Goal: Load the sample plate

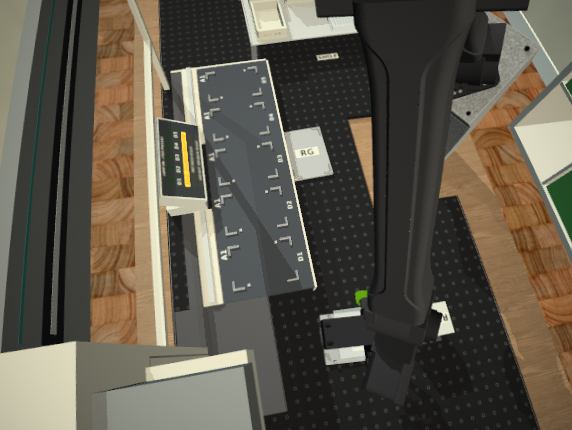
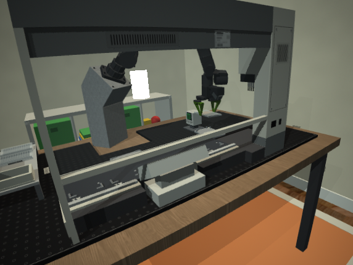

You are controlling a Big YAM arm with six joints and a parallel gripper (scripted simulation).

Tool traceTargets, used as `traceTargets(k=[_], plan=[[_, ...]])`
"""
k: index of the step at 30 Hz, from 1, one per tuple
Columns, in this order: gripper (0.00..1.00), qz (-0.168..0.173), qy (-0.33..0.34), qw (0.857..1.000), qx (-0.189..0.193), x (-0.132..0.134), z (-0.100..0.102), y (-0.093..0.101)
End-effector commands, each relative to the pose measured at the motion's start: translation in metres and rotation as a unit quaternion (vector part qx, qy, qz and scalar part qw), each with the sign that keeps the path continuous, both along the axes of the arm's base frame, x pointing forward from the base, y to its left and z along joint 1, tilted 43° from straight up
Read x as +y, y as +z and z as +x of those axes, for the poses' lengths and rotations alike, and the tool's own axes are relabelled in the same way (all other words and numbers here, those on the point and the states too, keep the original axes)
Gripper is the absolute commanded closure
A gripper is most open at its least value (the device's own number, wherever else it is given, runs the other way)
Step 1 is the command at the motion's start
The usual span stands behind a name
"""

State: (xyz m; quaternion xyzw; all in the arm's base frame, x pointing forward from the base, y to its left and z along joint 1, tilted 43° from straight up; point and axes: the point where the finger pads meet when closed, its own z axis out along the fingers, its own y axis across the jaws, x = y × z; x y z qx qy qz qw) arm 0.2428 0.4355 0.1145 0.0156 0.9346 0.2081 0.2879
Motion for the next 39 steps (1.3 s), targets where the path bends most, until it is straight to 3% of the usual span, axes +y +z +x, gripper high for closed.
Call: traceTargets(k=[1, 2, 3, 5, 17, 19, 20, 22, 34, 36, 37, 39], plan=[[1.0, 0.022, 0.001, 1.0, -0.014, 0.016, 0.014, 0.018], [1.0, 0.022, 0.001, 1.0, -0.014, 0.016, 0.014, 0.018], [1.0, 0.036, 0.005, 0.999, -0.02, 0.019, 0.01, 0.032], [1.0, 0.021, 0.002, 1.0, -0.013, 0.019, 0.016, 0.015], [1.0, 0.02, 0.001, 1.0, -0.013, 0.026, 0.028, -0.001], [1.0, 0.02, 0.001, 1.0, -0.013, 0.026, 0.028, -0.001], [1.0, 0.032, 0.006, 0.999, -0.019, 0.03, 0.024, 0.012], [1.0, 0.02, 0.003, 1.0, -0.013, 0.029, 0.029, -0.005], [1.0, 0.019, 0.001, 1.0, -0.013, 0.035, 0.042, -0.021], [1.0, 0.019, 0.001, 1.0, -0.013, 0.035, 0.042, -0.021], [1.0, 0.032, 0.004, 0.999, -0.019, 0.038, 0.04, -0.007], [1.0, 0.019, 0.003, 1.0, -0.013, 0.038, 0.043, -0.024]])
